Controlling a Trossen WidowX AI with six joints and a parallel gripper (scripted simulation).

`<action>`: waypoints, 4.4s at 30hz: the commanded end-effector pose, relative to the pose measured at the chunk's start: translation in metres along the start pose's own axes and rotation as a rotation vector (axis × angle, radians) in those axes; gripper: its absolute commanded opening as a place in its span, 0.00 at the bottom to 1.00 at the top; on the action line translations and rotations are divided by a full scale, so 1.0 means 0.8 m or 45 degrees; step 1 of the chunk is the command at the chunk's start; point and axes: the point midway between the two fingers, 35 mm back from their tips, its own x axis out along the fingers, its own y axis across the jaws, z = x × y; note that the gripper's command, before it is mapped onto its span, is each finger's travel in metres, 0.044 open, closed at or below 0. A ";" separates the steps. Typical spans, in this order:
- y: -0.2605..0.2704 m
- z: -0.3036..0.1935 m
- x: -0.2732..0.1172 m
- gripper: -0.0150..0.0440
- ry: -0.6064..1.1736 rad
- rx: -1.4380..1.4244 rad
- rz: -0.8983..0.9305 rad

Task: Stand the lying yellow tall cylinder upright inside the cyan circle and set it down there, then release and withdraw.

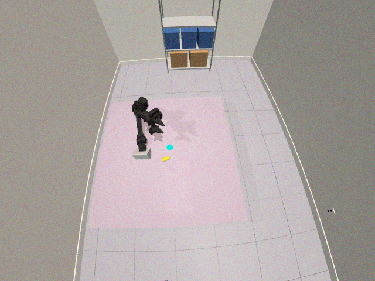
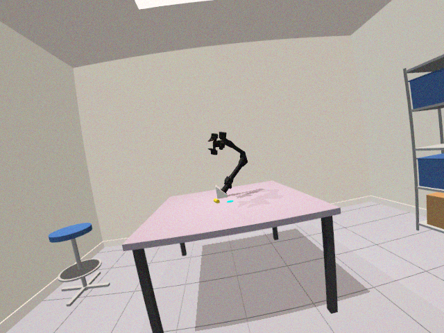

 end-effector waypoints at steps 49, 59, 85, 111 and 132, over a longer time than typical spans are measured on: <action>0.455 0.101 0.029 0.78 0.174 0.719 1.949; 0.566 0.132 0.031 0.78 0.167 0.721 1.954; 0.532 0.123 0.035 0.43 0.171 0.720 1.949; 0.436 0.095 0.024 0.43 0.173 0.720 1.951; 0.407 0.146 -0.010 0.43 0.532 1.081 1.931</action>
